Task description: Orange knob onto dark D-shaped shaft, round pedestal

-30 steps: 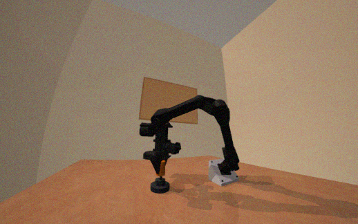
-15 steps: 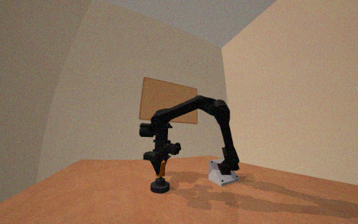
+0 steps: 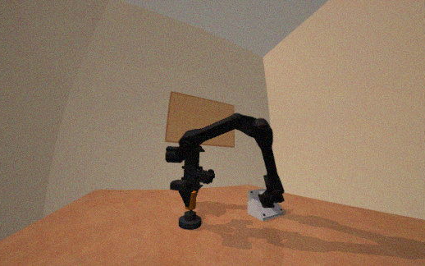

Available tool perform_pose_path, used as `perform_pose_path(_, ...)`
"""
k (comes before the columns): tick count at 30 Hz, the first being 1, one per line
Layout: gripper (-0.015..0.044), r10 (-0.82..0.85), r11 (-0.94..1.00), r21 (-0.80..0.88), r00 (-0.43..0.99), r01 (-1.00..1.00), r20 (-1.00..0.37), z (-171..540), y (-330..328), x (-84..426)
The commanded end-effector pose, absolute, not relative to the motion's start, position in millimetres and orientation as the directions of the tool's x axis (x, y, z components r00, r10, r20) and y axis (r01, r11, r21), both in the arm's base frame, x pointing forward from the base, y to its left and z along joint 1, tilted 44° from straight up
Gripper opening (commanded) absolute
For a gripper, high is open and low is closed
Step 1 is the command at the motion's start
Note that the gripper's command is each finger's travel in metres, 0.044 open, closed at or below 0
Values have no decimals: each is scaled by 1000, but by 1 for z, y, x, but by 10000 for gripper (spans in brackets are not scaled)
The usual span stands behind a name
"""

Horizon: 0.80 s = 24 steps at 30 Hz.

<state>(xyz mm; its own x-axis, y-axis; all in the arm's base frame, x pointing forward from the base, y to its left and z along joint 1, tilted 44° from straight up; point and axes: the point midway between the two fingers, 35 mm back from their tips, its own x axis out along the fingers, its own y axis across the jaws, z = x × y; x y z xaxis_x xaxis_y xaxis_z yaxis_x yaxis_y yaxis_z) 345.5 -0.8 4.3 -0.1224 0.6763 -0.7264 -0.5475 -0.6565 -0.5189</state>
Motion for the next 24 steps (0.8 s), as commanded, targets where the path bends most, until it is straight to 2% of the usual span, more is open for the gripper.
perform_pose_path(1,0,678,-653,-519,-119,-552,-726,7,-3,346)
perform_pose_path(6,0,678,-585,-434,-119,-685,-726,7,-4,346)
perform_pose_path(11,0,678,-402,-230,-119,-887,-726,6,-4,346)
perform_pose_path(15,0,678,-216,-42,-119,-976,-726,5,-3,345)
perform_pose_path(19,0,678,-14,149,-119,-989,-726,3,-3,344)
perform_pose_path(24,0,678,239,370,-119,-898,-726,2,-3,344)
